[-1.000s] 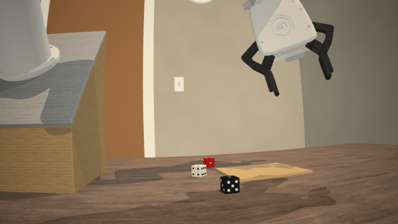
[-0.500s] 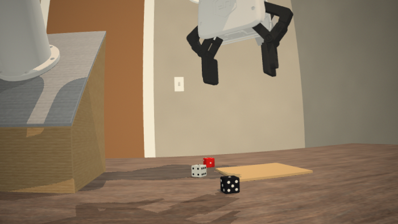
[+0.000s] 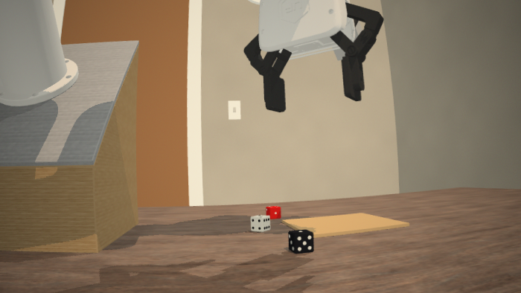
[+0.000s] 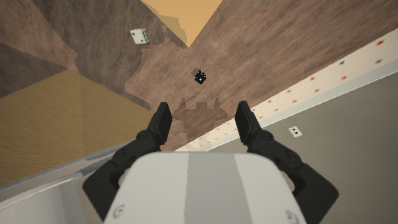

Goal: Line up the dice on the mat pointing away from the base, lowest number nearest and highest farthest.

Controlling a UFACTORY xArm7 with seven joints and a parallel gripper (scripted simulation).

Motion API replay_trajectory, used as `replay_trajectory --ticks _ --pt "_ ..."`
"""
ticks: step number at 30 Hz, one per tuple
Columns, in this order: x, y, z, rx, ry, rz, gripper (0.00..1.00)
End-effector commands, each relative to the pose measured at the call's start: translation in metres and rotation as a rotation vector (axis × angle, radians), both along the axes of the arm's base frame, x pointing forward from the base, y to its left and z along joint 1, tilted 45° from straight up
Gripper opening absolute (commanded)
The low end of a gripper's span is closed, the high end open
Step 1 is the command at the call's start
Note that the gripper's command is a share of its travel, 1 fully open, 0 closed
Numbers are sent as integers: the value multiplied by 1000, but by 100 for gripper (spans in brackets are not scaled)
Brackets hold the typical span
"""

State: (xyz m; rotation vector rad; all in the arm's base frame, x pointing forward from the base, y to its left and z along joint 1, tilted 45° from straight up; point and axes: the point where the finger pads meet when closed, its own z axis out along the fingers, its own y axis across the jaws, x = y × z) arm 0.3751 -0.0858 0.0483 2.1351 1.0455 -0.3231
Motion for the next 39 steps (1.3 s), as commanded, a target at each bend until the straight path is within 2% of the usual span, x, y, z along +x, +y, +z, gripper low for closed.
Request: replay_trajectory --ticks 1,5,17,39 --pt "1 -1 -2 -1 -1 2 100" --pt "2 -10 -11 -1 0 1 100" --pt "9 -71 -70 -1 0 1 100" --pt "10 -76 -75 -1 0 1 100"
